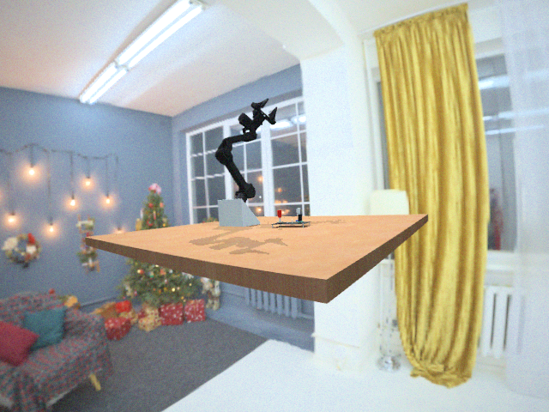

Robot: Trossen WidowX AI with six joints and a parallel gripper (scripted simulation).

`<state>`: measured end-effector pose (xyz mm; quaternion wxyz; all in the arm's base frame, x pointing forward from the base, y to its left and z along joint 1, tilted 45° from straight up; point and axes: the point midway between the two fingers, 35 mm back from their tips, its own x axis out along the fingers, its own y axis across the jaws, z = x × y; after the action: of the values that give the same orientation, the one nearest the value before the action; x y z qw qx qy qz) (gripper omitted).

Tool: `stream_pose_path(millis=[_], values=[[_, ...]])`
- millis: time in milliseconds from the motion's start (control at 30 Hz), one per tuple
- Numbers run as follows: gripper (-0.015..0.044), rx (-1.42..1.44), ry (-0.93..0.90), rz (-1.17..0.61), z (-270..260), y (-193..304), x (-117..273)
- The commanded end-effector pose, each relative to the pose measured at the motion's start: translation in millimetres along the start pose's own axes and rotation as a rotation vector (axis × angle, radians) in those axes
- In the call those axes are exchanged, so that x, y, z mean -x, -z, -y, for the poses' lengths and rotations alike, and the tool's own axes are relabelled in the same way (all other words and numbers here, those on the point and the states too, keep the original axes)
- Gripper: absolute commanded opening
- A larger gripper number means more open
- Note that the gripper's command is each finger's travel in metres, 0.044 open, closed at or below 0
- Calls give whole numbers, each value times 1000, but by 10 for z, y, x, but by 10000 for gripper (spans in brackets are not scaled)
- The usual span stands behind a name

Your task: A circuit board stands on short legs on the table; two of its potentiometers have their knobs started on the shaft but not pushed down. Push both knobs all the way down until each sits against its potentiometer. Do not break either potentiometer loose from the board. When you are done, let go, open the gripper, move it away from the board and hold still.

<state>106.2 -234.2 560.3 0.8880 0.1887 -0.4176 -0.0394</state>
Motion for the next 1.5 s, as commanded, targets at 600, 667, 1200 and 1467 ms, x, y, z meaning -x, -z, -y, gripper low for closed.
stream_pose_path(millis=[600,667,1200,1467], values=[[0,383,-214,149,-1353,-309,211],[0,435,-244,161,-1526,-291,231],[0,790,-475,176,-2656,245,368],[0,967,-625,133,-3122,797,422]])
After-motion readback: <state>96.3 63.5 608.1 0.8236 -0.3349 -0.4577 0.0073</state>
